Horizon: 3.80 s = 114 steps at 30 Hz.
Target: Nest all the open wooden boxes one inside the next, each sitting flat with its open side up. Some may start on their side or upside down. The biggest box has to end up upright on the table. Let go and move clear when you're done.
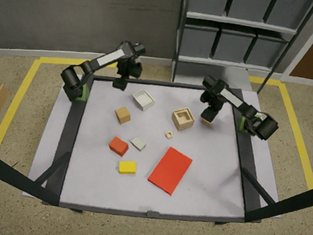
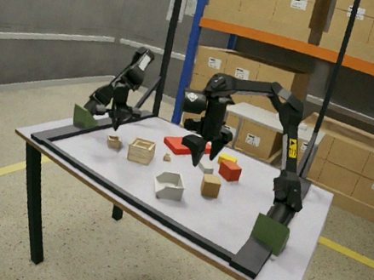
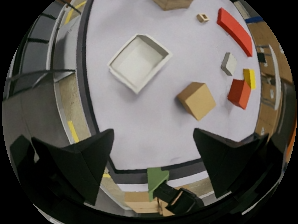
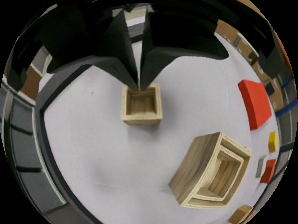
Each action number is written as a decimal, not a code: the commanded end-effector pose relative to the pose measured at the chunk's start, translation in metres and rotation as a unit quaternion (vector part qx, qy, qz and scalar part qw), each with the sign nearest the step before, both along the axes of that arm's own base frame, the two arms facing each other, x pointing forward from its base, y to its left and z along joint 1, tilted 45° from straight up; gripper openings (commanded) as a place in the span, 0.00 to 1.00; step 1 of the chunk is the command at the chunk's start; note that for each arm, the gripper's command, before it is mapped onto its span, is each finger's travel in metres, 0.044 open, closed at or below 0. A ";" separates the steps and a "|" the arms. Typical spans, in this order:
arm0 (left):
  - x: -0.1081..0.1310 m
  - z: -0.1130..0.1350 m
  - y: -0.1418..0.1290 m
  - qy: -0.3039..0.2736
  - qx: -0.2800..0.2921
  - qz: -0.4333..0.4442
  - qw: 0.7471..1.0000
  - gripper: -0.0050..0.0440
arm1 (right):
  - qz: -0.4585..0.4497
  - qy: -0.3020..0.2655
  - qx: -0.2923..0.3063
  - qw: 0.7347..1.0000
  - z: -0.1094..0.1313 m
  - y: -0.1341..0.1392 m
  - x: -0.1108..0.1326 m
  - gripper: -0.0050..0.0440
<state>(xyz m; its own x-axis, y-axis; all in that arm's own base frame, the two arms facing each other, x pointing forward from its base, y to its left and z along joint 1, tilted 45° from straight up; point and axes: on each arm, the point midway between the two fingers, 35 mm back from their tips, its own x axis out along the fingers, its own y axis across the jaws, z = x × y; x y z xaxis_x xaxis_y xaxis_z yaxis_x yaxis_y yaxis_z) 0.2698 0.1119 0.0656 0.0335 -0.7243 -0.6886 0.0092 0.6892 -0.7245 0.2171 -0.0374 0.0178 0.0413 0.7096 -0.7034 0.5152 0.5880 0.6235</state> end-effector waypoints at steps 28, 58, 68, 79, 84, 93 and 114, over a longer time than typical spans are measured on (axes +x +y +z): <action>0.002 0.004 0.002 -0.007 0.006 0.001 1.000 0.92 | 0.000 -0.002 -0.002 1.000 -0.032 0.031 0.005 0.25; 0.002 0.004 0.002 -0.007 0.006 0.001 1.000 0.92 | 0.000 -0.008 -0.009 1.000 -0.004 0.000 0.007 0.49; 0.002 0.004 0.002 -0.007 0.006 0.001 1.000 0.92 | -0.001 -0.001 -0.003 1.000 0.009 -0.012 0.005 0.49; 0.002 0.004 0.002 -0.007 0.006 0.001 1.000 0.92 | 0.001 -0.004 -0.007 1.000 0.017 -0.020 0.034 0.49; 0.002 0.004 0.002 -0.007 0.006 0.001 1.000 0.92 | 0.003 -0.007 -0.009 1.000 0.023 -0.025 0.051 0.49; 0.002 0.004 0.002 -0.007 0.006 0.001 1.000 0.92 | 0.006 -0.009 -0.011 1.000 0.035 -0.031 0.081 0.49; 0.002 0.004 0.002 -0.007 0.006 0.001 1.000 0.92 | 0.003 -0.005 -0.005 1.000 0.059 -0.033 0.130 0.49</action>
